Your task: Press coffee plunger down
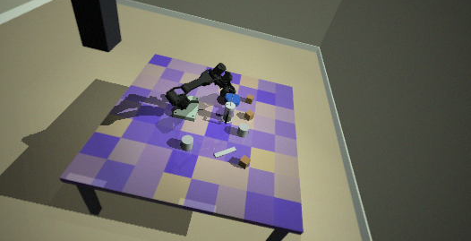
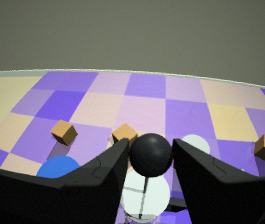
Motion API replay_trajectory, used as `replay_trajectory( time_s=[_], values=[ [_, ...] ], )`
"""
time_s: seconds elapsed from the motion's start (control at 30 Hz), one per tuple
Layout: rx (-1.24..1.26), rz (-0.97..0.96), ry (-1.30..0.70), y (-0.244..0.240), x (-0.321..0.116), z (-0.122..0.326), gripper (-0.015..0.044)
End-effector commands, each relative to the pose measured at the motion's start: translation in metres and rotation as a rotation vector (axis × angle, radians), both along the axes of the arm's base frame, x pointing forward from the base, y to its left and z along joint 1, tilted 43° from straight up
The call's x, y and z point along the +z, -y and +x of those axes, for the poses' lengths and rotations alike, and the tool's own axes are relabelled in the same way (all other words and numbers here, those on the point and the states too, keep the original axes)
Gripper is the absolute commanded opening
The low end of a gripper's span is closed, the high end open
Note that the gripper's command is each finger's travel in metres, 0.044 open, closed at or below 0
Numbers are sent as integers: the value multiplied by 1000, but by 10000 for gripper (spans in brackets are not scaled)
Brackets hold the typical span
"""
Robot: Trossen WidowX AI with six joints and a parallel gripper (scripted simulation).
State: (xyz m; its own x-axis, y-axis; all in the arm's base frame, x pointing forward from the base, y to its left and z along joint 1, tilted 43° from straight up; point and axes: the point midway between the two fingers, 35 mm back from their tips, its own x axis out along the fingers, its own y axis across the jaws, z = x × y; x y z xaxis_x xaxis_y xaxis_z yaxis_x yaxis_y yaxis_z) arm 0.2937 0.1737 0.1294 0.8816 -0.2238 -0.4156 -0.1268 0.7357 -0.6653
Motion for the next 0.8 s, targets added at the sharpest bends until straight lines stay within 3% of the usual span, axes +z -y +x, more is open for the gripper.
replay_trajectory(
  time_s=[0.0,0.77],
  values=[
    [1,-7,-3,1,-2,0,124],
    [-1,-4,-8,22,-33,8,124]
  ],
)
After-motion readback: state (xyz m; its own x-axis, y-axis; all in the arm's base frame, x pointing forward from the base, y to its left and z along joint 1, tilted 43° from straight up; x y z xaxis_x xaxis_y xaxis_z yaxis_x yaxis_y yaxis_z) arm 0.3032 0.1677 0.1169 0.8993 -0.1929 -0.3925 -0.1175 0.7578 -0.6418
